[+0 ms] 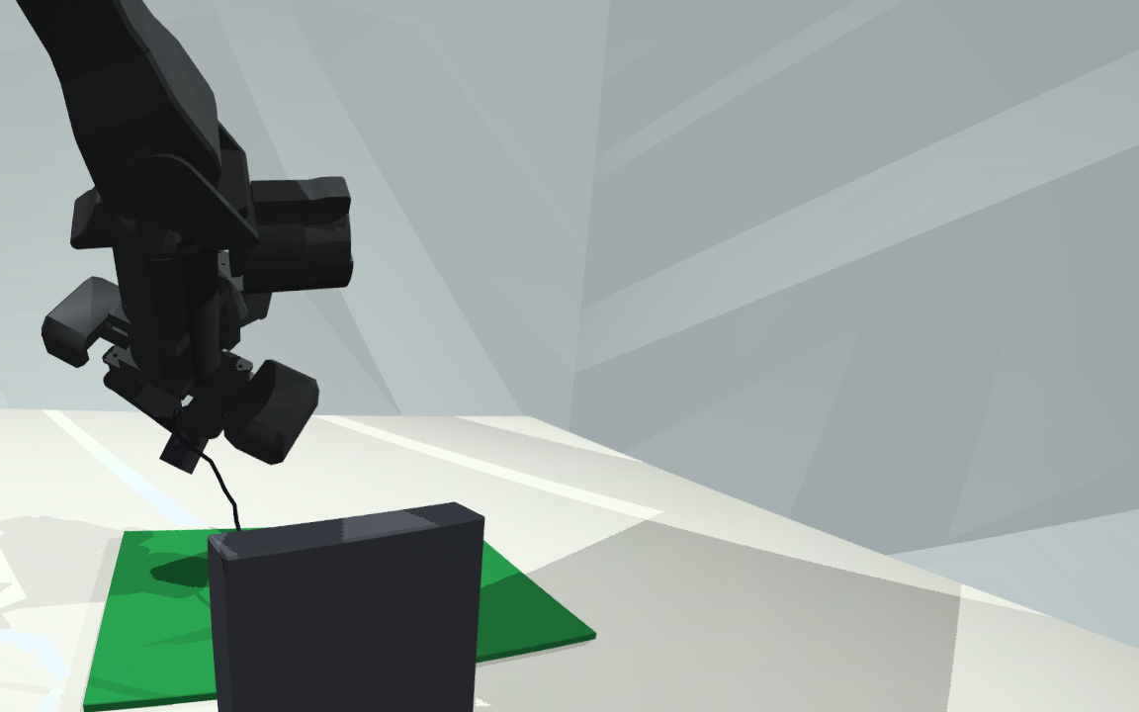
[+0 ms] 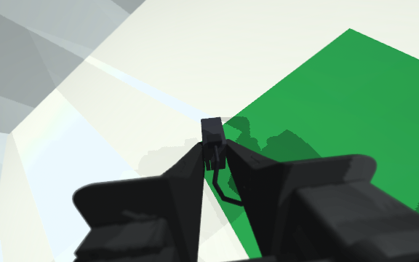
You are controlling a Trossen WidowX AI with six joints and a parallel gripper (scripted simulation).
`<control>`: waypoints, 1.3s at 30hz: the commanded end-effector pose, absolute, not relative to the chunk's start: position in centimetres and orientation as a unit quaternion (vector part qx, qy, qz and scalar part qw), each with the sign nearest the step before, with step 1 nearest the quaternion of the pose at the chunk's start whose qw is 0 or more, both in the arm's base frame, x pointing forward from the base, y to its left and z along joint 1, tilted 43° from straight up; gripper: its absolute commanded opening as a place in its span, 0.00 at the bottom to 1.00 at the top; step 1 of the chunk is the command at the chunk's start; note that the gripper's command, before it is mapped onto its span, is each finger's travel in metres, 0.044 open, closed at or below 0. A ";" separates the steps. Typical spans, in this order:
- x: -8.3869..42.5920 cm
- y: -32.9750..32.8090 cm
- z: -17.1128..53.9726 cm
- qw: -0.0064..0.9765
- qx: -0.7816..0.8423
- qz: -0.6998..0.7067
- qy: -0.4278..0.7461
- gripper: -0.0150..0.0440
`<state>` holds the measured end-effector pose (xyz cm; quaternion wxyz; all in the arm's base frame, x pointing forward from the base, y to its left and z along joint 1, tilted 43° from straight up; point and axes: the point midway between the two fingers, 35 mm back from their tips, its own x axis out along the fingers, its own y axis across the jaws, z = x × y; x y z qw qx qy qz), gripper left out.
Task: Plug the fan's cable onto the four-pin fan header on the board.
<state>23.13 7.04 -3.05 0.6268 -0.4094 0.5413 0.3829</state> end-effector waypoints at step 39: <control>23.2 6.3 -0.1 0.737 -0.426 0.445 0.277 0.25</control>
